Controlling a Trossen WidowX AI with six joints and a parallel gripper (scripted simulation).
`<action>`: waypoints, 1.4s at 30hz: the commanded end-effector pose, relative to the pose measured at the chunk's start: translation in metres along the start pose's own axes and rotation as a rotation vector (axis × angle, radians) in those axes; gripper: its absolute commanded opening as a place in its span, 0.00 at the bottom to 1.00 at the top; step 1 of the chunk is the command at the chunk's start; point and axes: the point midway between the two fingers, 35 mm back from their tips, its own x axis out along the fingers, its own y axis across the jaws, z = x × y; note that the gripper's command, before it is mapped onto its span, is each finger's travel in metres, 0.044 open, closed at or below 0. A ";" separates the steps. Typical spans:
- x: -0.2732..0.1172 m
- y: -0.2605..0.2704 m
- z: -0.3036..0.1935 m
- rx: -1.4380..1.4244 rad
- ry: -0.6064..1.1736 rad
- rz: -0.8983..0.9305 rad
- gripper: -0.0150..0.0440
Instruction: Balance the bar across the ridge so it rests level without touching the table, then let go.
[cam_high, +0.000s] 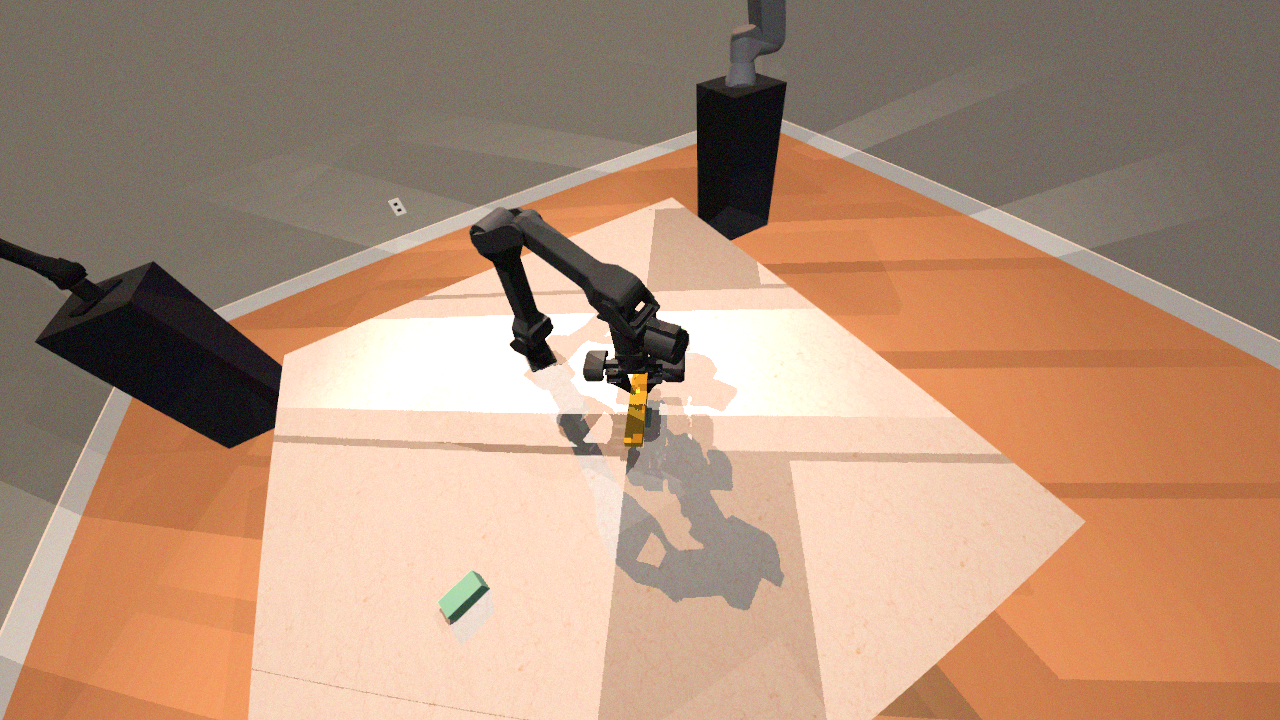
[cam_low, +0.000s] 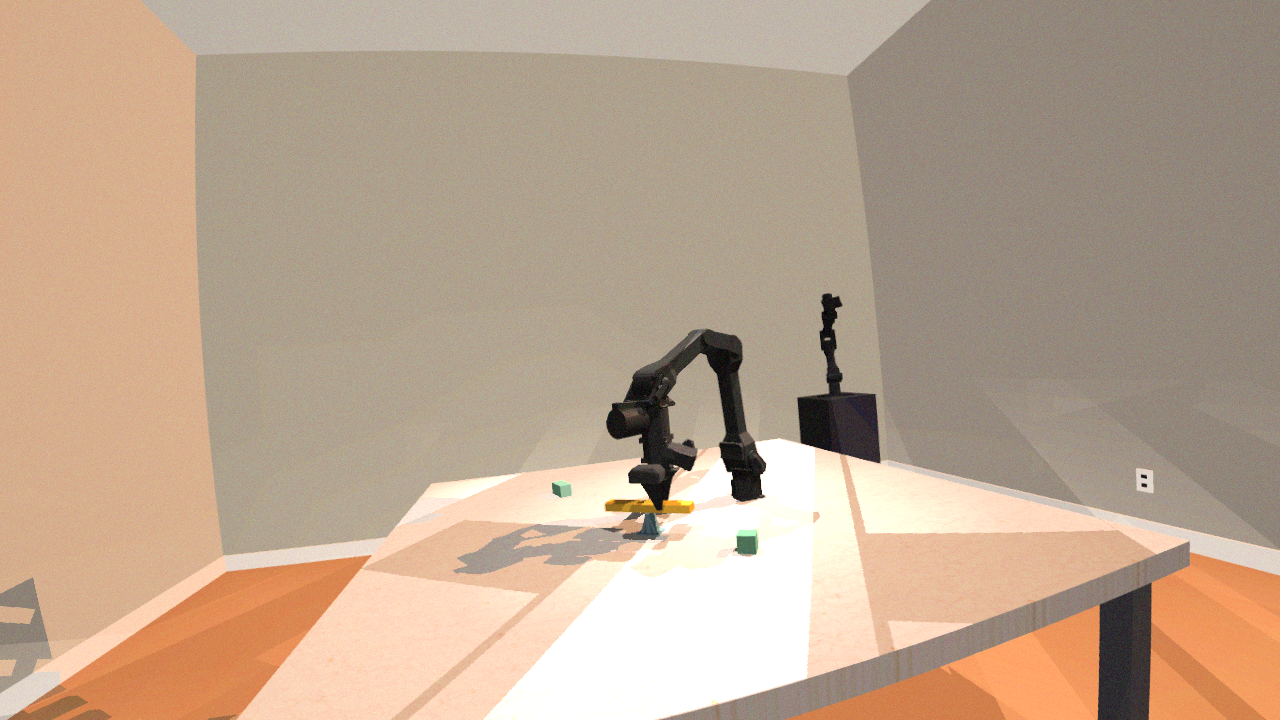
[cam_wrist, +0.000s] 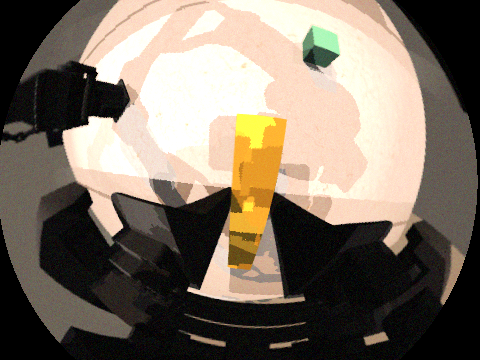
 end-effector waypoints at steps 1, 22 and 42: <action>0.000 0.000 0.000 0.000 0.000 0.000 0.54; 0.000 0.000 0.000 0.000 0.000 0.000 0.54; 0.000 0.000 0.000 0.000 0.000 0.000 0.57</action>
